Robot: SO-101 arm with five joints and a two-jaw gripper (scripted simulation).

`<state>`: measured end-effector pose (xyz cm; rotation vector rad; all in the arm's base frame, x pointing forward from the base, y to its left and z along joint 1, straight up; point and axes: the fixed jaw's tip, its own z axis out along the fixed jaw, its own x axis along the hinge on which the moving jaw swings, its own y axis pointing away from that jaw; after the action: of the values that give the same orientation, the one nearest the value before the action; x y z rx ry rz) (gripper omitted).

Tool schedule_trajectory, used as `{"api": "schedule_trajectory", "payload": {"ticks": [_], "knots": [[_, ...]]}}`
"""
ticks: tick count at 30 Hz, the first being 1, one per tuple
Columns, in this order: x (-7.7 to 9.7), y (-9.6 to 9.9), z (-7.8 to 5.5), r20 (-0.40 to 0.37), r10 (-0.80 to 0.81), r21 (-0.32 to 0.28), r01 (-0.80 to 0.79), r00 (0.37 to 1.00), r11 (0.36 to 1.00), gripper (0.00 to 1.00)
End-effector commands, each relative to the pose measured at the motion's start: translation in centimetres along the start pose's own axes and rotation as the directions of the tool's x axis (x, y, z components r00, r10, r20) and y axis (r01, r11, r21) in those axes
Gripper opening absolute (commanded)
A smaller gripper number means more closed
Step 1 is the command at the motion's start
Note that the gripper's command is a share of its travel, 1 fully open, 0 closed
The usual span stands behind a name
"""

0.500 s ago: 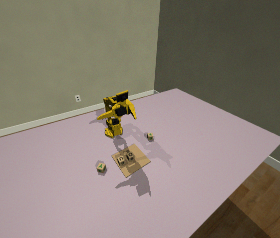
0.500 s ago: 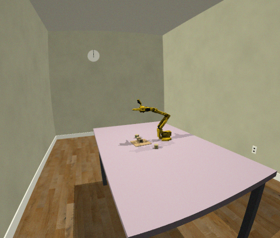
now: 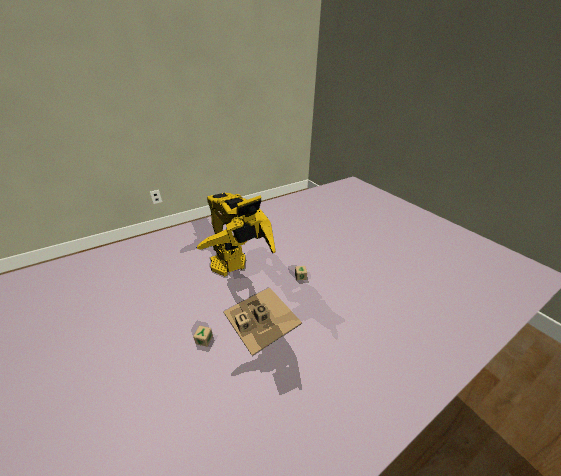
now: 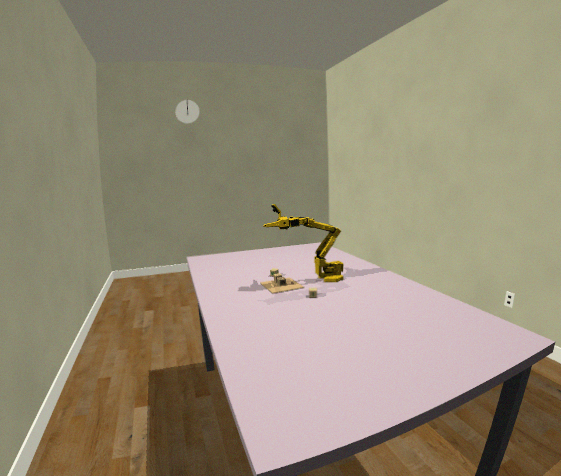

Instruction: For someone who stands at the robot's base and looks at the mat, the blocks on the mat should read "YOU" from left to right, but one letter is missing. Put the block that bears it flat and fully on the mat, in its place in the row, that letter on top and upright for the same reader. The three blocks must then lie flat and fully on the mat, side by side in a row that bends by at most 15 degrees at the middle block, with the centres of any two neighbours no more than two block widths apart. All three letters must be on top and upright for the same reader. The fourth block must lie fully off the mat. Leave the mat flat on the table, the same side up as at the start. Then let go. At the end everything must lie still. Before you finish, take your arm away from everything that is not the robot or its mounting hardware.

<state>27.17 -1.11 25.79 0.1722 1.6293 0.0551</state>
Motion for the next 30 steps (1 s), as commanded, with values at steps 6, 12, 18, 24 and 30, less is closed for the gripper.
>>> {"api": "schedule_trajectory", "payload": {"ticks": [6,12,18,24,30], "knots": [[-2.5,0.4,-0.9,0.099,0.002,-0.014,0.0,0.995,1.0,1.0],[-2.5,0.4,-0.9,0.099,0.002,-0.014,0.0,0.995,1.0,1.0],[-2.5,0.4,-0.9,0.099,0.002,-0.014,0.0,0.995,1.0,1.0],[-0.1,0.0,-0.3,0.007,0.001,-0.001,-0.001,1.0,1.0,1.0],[-1.5,0.2,-1.4,0.073,0.001,-0.01,-0.001,0.997,1.0,1.0]]}}
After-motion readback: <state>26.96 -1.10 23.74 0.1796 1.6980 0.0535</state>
